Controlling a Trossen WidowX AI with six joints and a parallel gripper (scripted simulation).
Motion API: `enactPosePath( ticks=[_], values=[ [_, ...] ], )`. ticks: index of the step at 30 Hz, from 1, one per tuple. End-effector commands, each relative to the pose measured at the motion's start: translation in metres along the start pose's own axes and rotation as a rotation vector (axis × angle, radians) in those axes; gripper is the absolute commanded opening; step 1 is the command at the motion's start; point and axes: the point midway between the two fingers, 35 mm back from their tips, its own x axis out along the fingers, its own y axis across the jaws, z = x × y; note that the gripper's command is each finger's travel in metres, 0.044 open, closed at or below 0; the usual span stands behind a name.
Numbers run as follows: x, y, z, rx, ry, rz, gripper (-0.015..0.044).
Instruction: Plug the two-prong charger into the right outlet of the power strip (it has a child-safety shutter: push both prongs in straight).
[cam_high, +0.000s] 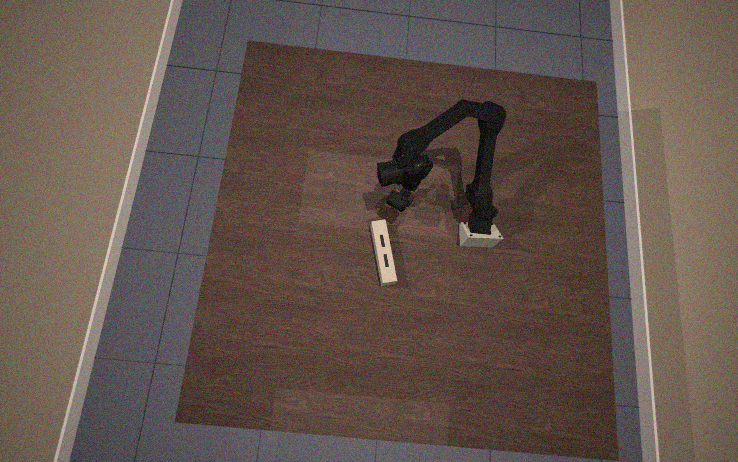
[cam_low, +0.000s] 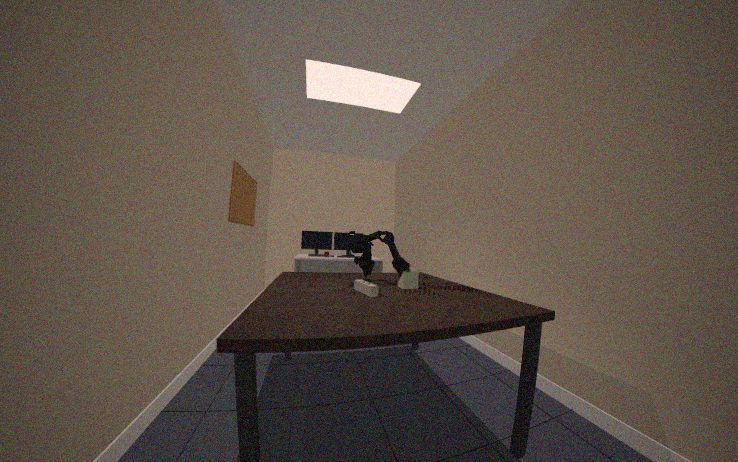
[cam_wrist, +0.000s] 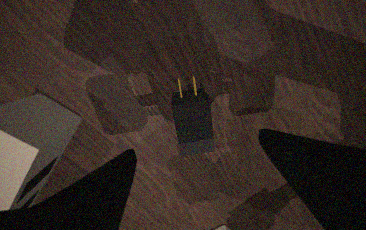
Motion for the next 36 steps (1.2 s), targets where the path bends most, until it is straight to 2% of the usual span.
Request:
enactPosePath(
  ticks=[1, 33, 36],
  values=[
    [0.006, -0.001, 0.000, -0.006, 0.001, -0.006, 0.0440],
    [0.050, -0.001, 0.003, -0.005, -0.001, -0.007, 0.0440],
    [0.047, 0.000, 0.004, 0.002, -0.002, -0.001, 0.0361]
  ],
)
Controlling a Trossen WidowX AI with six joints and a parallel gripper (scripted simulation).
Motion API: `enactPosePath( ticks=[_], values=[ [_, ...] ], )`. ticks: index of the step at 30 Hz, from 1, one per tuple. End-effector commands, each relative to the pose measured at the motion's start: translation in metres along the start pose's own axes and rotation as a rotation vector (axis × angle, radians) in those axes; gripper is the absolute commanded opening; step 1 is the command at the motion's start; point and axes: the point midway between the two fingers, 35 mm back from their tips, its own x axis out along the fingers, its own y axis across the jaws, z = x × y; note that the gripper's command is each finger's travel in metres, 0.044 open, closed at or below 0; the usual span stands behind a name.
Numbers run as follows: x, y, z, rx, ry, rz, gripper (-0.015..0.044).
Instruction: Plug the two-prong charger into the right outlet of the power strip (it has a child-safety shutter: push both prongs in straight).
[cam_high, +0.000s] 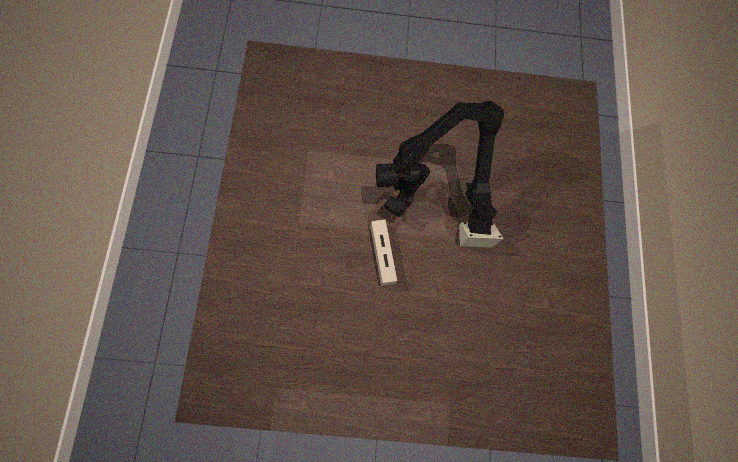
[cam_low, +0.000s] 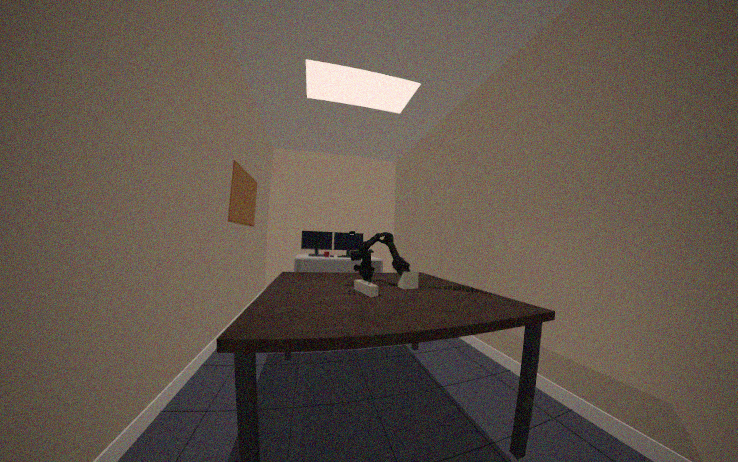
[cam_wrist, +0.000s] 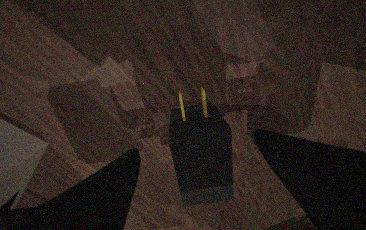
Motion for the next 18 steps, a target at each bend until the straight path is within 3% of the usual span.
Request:
enactPosePath(
  ticks=[1, 9, 16, 18],
  values=[
    [-0.0004, 0.0001, 0.0001, 0.001, 0.000, 0.000, 0.0335],
    [-0.0004, 0.0001, 0.0001, 0.001, 0.000, 0.000, 0.0125],
    [-0.0004, 0.0001, 0.0001, 0.001, 0.000, 0.000, 0.0078],
    [-0.0022, 0.0003, 0.0001, 0.000, 0.000, 0.001, 0.0026]
  ],
)
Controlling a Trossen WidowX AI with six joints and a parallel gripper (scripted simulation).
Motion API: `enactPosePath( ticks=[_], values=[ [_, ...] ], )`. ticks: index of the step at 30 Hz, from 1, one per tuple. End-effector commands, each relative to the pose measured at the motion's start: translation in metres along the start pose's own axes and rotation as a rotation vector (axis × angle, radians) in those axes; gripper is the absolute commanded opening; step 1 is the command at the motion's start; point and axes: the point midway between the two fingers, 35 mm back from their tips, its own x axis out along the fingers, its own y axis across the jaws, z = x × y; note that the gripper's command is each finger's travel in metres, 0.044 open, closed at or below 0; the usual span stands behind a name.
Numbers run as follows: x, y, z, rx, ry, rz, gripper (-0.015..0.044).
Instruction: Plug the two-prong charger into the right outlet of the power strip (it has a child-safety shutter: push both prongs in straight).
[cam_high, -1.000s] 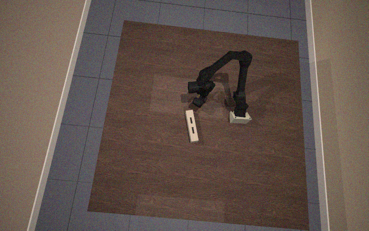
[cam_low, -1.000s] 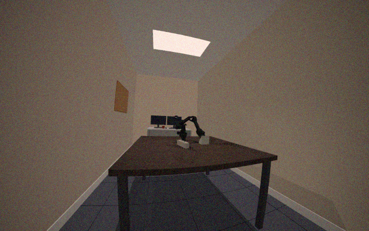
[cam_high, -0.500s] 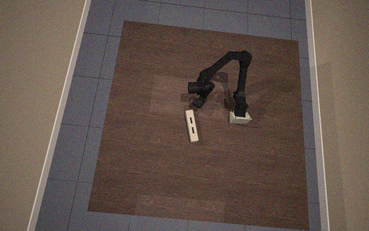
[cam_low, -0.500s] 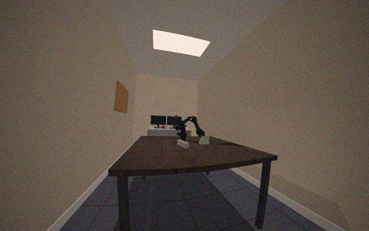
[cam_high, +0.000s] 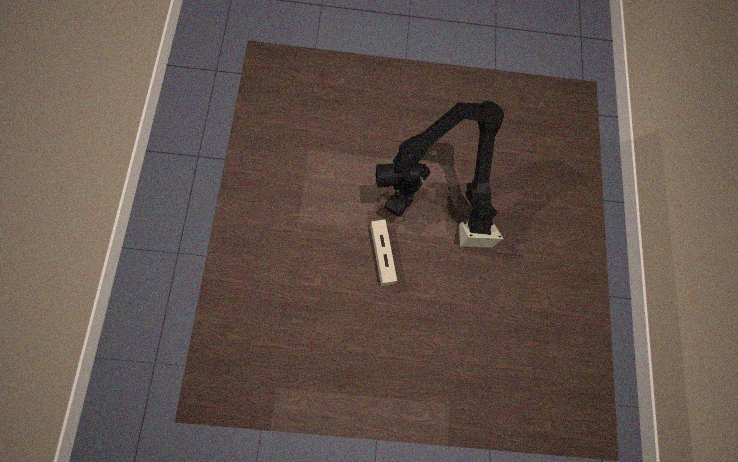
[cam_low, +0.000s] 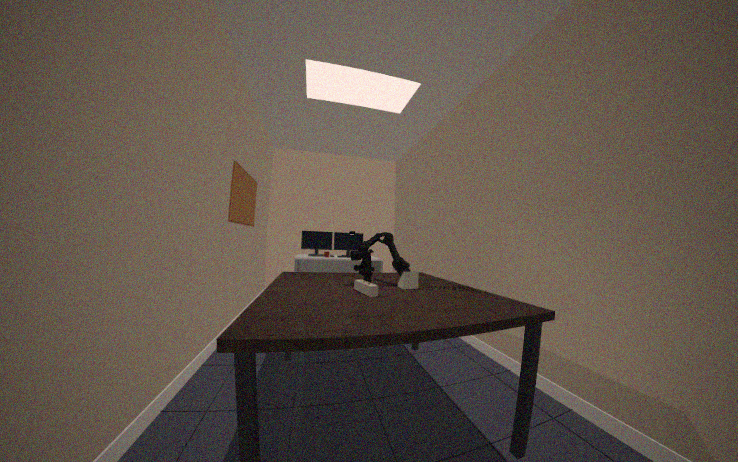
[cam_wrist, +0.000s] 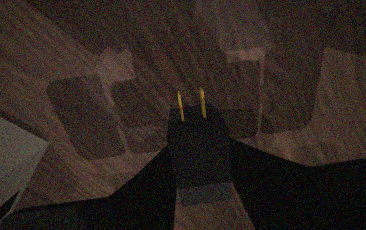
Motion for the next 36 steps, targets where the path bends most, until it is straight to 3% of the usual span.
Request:
enactPosePath(
  ticks=[1, 16, 36],
  values=[
    [-0.004, 0.000, 0.000, 0.002, 0.001, 0.001, 0.0000],
    [-0.053, 0.002, -0.006, -0.005, 0.003, -0.005, 0.0000],
    [-0.037, 0.045, -0.035, -0.252, 0.005, -0.008, 0.0000]
  ],
)
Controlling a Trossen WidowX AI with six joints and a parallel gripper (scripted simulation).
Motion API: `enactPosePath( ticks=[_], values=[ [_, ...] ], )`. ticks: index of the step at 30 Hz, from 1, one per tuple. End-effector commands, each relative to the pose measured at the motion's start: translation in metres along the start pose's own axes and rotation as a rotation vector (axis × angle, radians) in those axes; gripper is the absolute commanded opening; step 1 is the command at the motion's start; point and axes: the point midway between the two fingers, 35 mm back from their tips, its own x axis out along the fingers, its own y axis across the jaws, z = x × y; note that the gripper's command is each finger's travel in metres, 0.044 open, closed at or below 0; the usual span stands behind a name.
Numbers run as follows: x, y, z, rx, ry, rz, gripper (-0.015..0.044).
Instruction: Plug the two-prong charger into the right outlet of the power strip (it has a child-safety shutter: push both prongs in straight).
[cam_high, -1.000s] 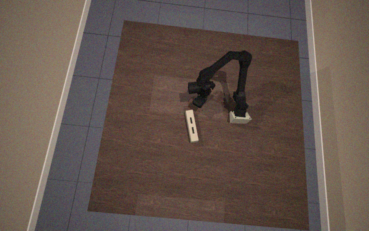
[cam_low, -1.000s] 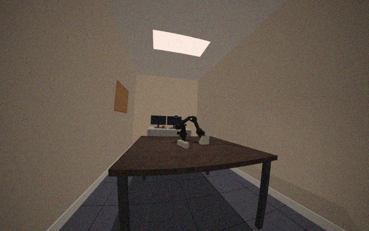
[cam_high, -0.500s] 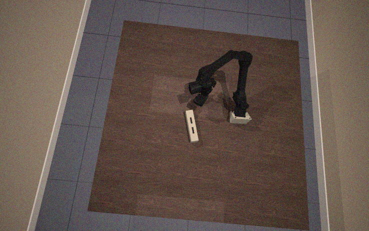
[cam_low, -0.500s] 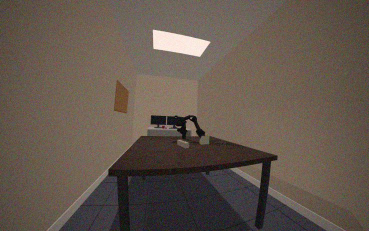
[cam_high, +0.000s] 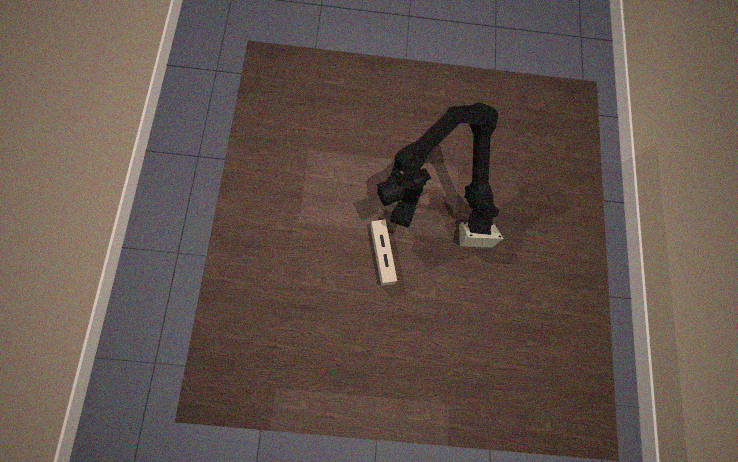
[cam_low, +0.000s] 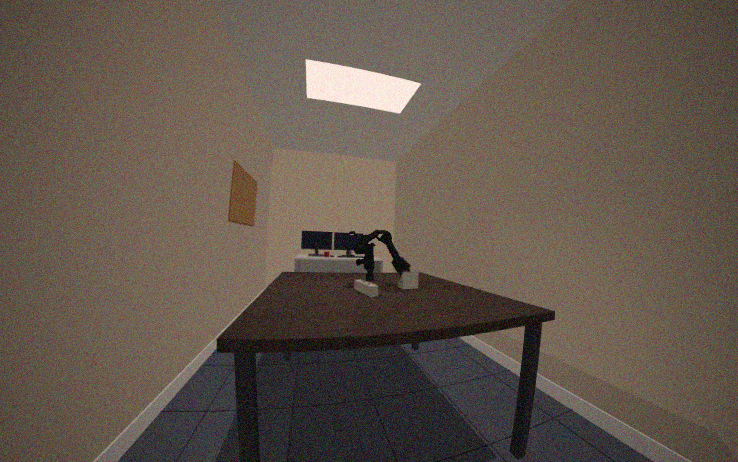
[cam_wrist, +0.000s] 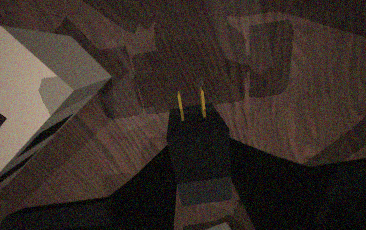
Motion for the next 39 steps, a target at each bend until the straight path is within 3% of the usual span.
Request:
enactPosePath(
  ticks=[1, 39],
  values=[
    [0.005, 0.011, -0.008, -0.070, 0.006, -0.002, 0.0000],
    [0.038, 0.074, -0.061, -0.519, 0.008, -0.037, 0.0000]
  ],
)
